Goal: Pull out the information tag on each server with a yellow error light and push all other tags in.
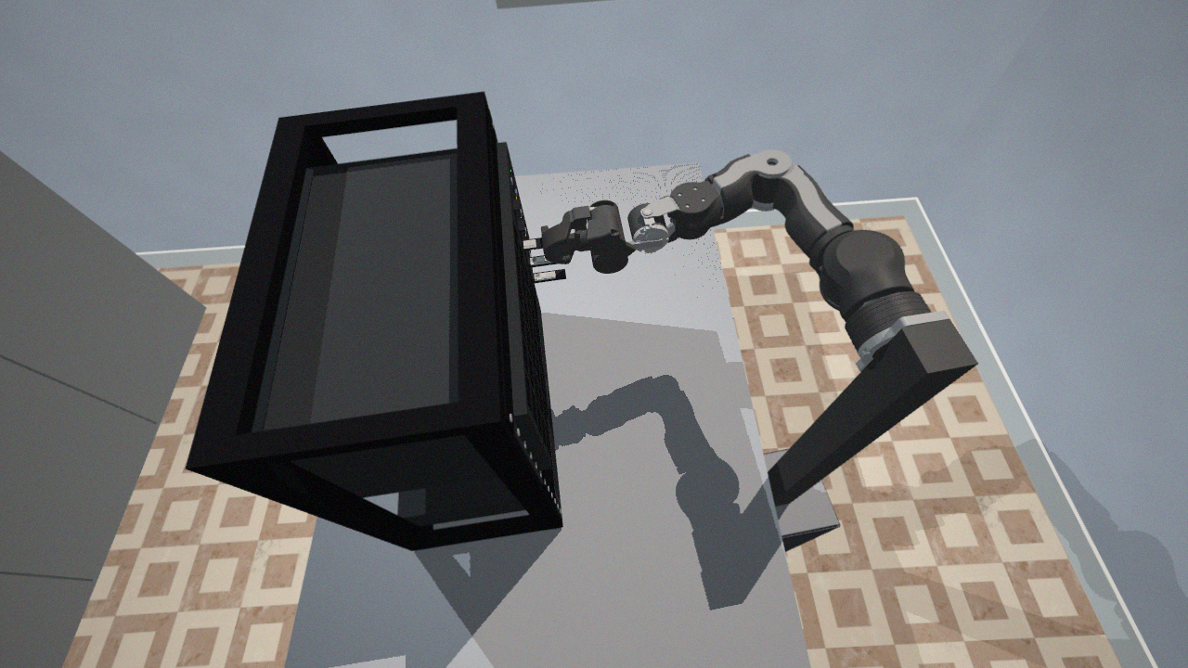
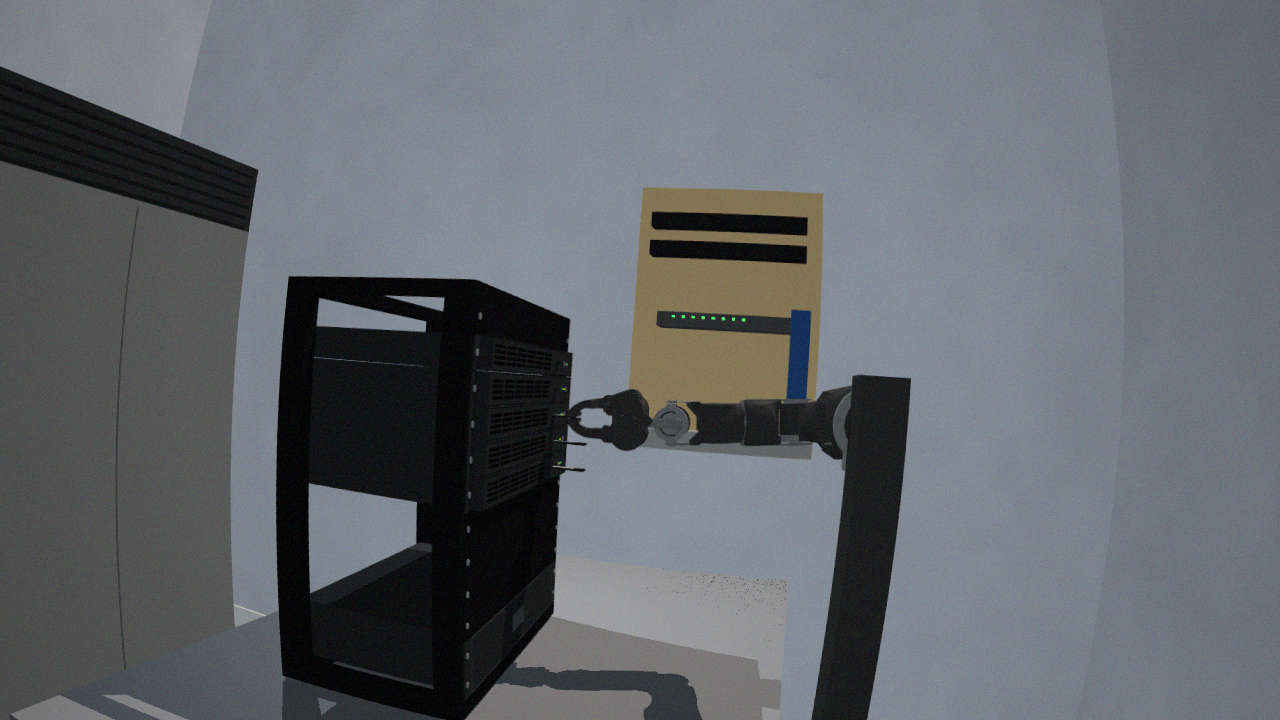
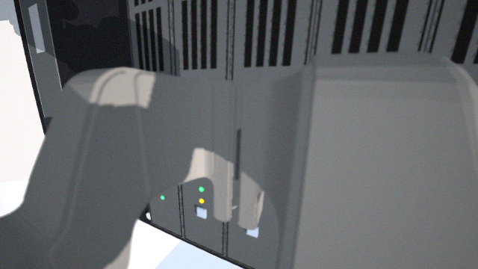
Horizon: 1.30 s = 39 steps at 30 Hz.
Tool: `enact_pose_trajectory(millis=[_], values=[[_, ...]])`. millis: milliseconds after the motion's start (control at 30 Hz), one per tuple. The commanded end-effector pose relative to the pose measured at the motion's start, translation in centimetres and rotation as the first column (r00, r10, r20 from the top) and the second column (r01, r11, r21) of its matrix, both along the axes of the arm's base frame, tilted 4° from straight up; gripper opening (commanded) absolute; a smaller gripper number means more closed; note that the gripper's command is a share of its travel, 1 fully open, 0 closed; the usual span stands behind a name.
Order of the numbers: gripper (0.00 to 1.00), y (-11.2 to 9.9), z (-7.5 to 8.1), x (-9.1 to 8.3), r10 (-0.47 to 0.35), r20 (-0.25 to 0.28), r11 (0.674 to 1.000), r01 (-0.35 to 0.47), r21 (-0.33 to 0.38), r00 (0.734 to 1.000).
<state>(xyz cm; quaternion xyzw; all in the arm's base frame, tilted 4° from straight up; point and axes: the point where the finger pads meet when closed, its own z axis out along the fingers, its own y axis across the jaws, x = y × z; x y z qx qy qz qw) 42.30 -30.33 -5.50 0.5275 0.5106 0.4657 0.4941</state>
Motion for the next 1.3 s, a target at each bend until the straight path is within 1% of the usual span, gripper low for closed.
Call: enact_pose_trajectory(millis=[0, 100, 433, 633, 1000, 1267], values=[[0.00, 0.0, 0.5, -0.2, -0.003, 0.020, 1.000, 0.003, 0.001, 1.000], [0.00, 0.2, 0.4, -0.7, 0.001, 0.018, 1.000, -0.001, 0.002, 1.000], [0.00, 0.3, 0.4, -0.7, 0.005, 0.017, 1.000, -0.005, 0.002, 1.000], [0.00, 0.2, 0.6, -1.8, -0.001, 0.024, 1.000, 0.001, 0.000, 1.000], [0.00, 0.4, 0.6, -1.9, 0.005, 0.020, 1.000, -0.005, 0.002, 1.000], [0.00, 0.3, 0.7, -2.3, 0.004, 0.023, 1.000, -0.004, 0.001, 1.000]])
